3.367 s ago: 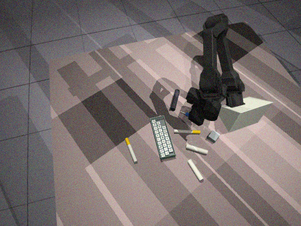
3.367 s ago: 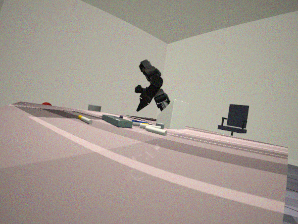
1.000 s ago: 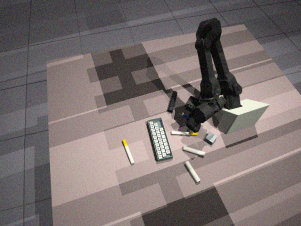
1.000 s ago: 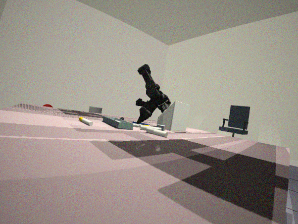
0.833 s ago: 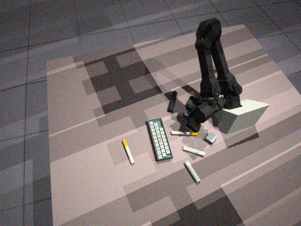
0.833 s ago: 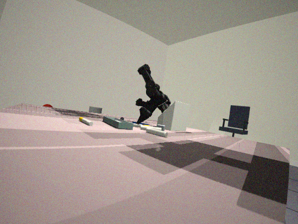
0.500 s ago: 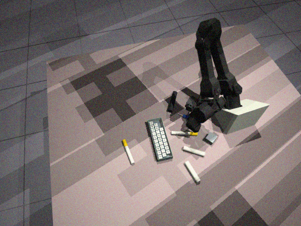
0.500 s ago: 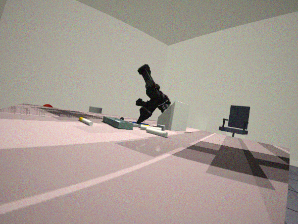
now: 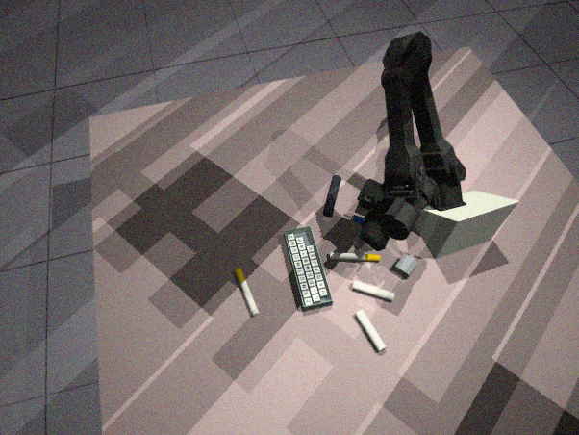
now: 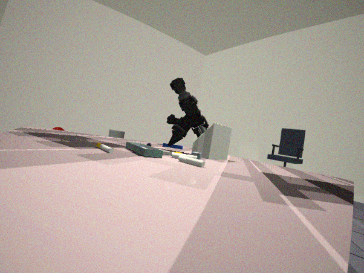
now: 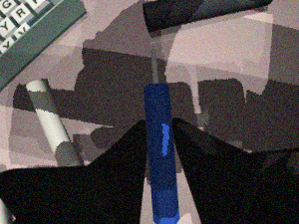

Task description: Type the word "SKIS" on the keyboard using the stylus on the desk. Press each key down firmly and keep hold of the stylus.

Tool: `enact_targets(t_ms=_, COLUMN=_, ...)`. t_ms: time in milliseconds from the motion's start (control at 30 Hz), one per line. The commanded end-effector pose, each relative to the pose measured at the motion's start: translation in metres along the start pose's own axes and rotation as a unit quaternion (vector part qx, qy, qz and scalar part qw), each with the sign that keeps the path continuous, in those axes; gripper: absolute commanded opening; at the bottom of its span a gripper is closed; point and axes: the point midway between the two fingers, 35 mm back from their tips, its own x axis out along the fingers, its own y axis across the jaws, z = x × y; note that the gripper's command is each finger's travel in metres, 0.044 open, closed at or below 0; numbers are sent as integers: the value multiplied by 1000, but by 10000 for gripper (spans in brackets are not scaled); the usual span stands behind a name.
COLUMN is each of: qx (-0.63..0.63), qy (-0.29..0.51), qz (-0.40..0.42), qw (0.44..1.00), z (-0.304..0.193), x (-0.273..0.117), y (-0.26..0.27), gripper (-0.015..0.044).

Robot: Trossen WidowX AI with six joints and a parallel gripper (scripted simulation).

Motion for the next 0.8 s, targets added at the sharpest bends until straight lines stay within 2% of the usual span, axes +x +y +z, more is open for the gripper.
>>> enact_targets(t_ms=0, qx=5, qy=0, qz=2, qw=1000, z=5, x=-8, y=1, gripper=0)
enact_targets(t_ms=333, qx=2, qy=1, qz=-3, qw=1000, z=12, x=-18, y=0, gripper=0)
enact_targets(t_ms=767, qx=14, qy=119, qz=-27, qw=992, z=15, x=-23, y=36, gripper=0)
